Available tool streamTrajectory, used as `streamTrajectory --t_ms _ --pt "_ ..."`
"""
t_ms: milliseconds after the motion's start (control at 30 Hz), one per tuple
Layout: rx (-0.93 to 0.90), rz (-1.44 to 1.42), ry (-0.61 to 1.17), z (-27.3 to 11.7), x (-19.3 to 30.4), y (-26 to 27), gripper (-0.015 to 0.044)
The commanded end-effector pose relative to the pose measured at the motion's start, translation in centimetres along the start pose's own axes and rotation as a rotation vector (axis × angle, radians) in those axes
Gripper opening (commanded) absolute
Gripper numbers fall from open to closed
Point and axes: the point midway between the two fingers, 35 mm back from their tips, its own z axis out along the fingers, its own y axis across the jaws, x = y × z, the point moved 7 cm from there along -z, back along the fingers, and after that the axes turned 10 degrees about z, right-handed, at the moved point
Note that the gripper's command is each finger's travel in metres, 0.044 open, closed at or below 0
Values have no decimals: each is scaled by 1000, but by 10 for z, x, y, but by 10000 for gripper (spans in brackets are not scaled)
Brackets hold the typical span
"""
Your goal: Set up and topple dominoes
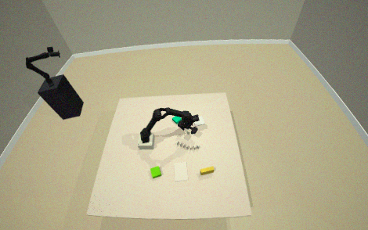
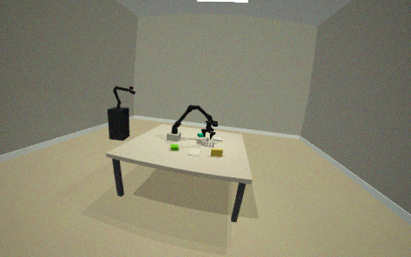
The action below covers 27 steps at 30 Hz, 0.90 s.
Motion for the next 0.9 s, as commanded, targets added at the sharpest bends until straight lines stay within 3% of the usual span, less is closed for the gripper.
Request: streamTrajectory --t_ms 0,333,733,867 --pt "1 -2 -10 4 -1 0 440" --pt "1 -2 -10 15 0 0 440" --pt "1 -2 -10 15 0 0 125" --pt "1 -2 -10 15 0 0 107"
